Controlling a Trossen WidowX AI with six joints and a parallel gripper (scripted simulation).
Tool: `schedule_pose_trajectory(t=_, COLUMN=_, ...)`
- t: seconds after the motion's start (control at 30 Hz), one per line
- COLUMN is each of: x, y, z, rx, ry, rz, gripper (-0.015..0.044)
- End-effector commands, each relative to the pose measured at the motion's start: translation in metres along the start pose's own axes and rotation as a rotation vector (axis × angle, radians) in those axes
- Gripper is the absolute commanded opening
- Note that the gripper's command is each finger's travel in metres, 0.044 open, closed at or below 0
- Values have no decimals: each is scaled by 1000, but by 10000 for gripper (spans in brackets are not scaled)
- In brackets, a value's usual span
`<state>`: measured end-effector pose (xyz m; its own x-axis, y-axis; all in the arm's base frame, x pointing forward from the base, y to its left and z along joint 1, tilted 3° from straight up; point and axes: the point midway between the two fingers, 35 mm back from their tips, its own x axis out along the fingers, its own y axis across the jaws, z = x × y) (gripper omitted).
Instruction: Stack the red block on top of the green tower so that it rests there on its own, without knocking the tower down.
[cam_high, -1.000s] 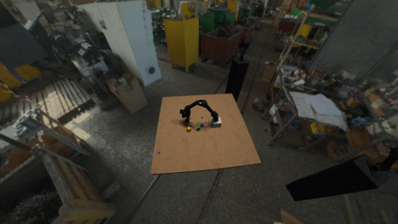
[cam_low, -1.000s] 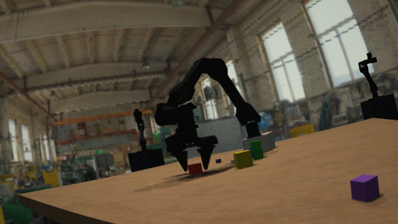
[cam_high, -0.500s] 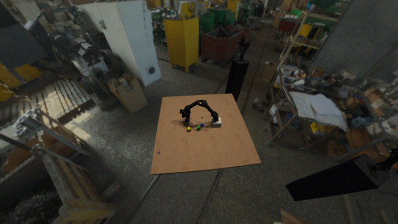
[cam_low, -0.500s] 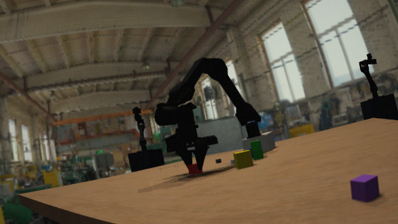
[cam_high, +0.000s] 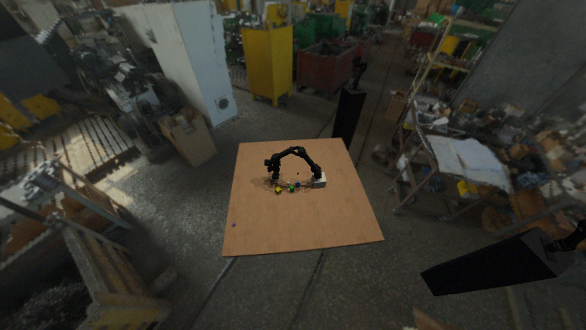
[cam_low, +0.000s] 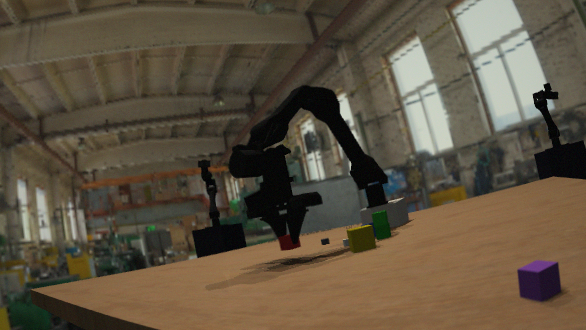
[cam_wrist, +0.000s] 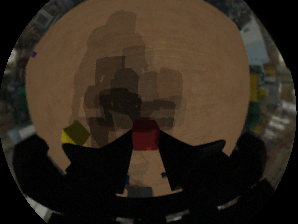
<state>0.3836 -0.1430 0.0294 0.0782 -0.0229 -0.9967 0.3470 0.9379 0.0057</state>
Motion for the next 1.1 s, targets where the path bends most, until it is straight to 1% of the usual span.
schedule_pose_trajectory(t=0.0, x=-21, y=0, z=1, rx=4, ry=-6, rz=-4, gripper=0)
schedule_pose_trajectory(t=0.37, x=-82, y=0, z=1, rx=4, ry=-6, rz=-4, gripper=0)
schedule_pose_trajectory(t=0.43, x=-89, y=0, z=1, rx=4, ry=-6, rz=-4, gripper=0)
schedule_pose_trajectory(t=0.73, x=-91, y=2, z=2, rx=4, ry=-6, rz=-4, gripper=0)
schedule_pose_trajectory(t=1.07, x=-95, y=55, z=-32, rx=7, ry=-4, rz=2, gripper=0)
